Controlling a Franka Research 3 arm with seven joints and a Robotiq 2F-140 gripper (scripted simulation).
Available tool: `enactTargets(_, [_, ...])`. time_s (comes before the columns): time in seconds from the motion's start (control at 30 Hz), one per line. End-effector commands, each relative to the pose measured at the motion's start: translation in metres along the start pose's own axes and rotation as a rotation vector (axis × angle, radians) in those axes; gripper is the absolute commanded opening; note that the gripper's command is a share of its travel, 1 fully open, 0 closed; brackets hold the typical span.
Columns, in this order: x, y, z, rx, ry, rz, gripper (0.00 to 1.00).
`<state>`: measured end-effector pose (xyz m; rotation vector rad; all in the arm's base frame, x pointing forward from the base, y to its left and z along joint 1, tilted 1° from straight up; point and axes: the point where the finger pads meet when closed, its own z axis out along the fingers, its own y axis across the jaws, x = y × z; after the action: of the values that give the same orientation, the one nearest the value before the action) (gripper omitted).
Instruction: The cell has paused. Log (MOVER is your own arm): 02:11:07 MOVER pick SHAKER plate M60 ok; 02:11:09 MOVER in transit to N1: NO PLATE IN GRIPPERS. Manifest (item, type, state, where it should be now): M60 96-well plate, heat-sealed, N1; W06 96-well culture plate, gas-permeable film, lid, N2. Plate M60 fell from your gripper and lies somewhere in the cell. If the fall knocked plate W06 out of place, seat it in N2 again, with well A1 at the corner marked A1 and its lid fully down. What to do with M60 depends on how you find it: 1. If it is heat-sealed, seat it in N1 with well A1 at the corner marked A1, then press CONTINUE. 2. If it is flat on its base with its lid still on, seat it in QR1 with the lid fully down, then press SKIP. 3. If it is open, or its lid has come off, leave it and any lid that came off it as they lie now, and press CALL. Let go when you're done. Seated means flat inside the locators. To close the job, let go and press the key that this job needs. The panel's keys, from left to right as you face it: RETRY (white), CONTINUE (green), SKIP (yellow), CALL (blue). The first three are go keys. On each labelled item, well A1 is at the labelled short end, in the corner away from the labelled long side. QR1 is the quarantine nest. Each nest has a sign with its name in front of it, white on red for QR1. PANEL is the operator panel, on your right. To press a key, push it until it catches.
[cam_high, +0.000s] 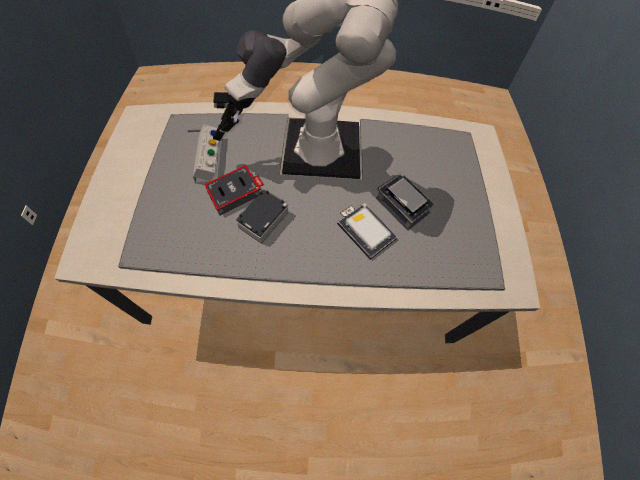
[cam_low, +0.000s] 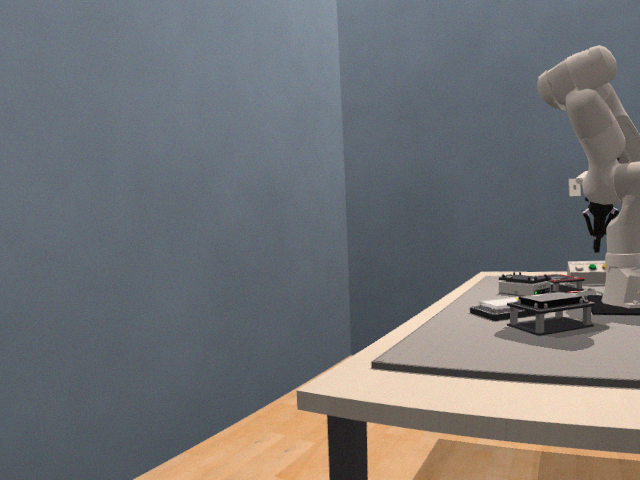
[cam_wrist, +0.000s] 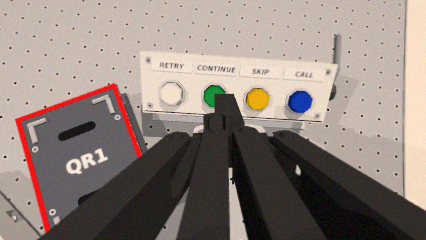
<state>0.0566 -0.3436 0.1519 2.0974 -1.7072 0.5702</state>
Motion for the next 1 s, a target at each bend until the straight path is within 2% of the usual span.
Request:
enactTargets(0.0, [-0.004,-0.007,-0.003,0.01,-0.033,0.076,0.1])
enactTargets(0.47, [-0.004,-0.007,-0.001,0.009,-0.034,0.076,0.1])
enactTargets(0.97, [-0.004,-0.007,0.014,0.008,-0.034,0.076,0.1])
